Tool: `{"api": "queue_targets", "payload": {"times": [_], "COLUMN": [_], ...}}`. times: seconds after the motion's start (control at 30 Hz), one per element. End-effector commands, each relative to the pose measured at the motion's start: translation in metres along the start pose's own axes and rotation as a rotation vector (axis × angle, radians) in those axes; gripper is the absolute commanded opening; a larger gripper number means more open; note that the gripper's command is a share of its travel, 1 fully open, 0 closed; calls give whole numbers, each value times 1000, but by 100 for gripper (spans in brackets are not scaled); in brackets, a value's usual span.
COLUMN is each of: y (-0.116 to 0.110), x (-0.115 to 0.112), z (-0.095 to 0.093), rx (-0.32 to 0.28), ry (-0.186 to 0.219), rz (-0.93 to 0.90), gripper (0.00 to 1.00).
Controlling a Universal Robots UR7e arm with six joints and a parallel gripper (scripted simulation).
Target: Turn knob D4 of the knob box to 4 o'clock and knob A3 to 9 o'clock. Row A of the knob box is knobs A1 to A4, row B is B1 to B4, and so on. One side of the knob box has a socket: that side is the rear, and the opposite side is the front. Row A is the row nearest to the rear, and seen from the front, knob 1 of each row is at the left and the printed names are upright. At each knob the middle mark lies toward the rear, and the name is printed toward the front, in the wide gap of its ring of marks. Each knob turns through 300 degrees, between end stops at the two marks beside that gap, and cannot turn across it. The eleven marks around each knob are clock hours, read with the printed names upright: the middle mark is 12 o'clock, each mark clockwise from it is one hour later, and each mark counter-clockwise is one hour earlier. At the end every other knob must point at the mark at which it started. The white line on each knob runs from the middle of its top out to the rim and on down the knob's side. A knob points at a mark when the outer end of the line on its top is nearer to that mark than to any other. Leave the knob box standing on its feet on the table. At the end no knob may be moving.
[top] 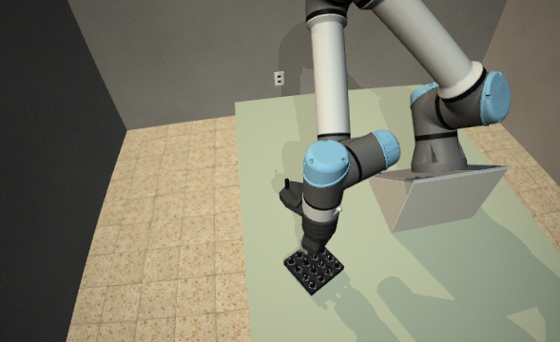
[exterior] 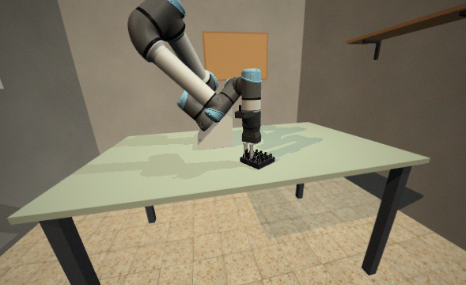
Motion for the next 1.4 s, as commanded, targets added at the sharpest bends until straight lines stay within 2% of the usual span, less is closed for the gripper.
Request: {"api": "queue_targets", "payload": {"times": [0.0,0.67,1.1,1.37], "y": [0,0,0,0], "x": [0,0,0,0], "z": [0,2,33,38], "rx": [1,1,1,0], "ry": [1,1,1,1], "rz": [0,0,0,0], "gripper": [46,46,46,46]}}
Point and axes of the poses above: the point where the finger pads meet when closed, its own z axis back along the fingers, its own x axis across the jaws, y = z × x, the point moved 7 cm from there along z, back along the fingers, and after that the axes turned 1 degree about z, right-handed, at the moved point
